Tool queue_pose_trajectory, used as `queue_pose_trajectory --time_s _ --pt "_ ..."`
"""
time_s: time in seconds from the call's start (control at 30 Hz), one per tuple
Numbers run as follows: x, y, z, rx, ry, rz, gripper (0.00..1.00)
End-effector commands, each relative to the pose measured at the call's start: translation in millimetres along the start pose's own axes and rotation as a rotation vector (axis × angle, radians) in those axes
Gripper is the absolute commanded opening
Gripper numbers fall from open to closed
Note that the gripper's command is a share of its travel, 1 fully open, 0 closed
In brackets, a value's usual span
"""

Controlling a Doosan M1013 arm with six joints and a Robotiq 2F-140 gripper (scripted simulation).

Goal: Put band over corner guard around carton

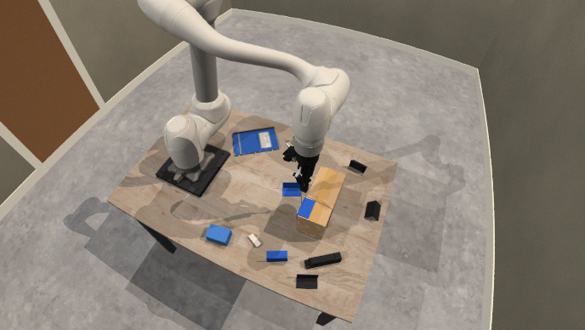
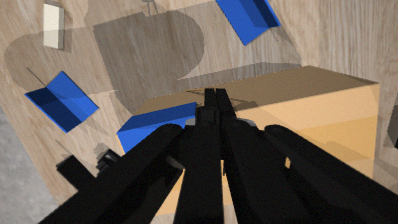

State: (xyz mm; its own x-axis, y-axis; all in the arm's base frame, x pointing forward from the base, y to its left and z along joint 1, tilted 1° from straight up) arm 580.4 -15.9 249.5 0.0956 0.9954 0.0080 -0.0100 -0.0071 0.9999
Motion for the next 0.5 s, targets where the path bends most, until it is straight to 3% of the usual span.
queue_pose_trajectory --time_s 0.0,0.47 --pt "-1 0.6 0 -0.001 0.000 0.000 0.10" --pt "-18 0.6 1 -0.001 0.000 0.000 0.10"
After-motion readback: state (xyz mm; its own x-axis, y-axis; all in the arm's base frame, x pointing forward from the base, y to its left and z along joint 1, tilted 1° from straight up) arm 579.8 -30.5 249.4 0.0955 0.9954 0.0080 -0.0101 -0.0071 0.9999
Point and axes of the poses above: the point where the finger pads meet when closed, its own y axis back along the fingers, its own x axis across the jaws, z = x × y, the point moved 7 cm from there along y, back along the fingers, and after that the axes turned 9 degrees about y, right-handed, at the moved point
